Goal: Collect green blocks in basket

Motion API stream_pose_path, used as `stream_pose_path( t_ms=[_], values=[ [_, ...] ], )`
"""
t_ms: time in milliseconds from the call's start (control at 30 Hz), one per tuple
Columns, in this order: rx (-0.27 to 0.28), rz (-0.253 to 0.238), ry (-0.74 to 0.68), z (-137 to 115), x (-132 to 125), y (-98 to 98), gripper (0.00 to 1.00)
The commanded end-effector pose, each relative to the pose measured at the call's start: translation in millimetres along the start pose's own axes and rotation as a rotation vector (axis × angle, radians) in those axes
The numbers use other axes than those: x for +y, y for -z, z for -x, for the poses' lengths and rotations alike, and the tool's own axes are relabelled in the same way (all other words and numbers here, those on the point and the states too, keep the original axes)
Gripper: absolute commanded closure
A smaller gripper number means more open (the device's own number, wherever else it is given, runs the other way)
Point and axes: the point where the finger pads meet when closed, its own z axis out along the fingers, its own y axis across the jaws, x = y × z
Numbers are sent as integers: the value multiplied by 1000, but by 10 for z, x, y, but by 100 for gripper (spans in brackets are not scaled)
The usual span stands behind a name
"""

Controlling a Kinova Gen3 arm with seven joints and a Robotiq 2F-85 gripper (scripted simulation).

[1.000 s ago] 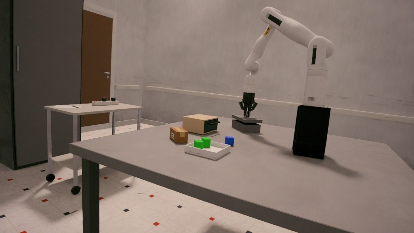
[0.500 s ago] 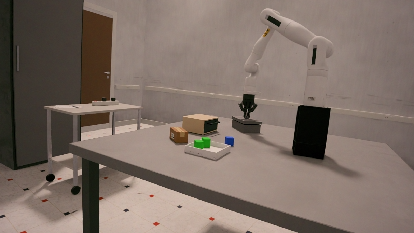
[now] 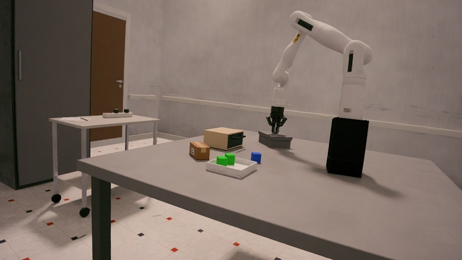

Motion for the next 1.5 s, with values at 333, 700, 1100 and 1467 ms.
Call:
stream_pose_path(
  t_ms=[333,700,1100,1467],
  values=[
    [-2,1,0,9,2,-51,90],
    [-2,1,0,9,3,-82,90],
    [-2,1,0,9,2,-101,90],
    [-2,1,0,9,2,-104,90]
  ],
)
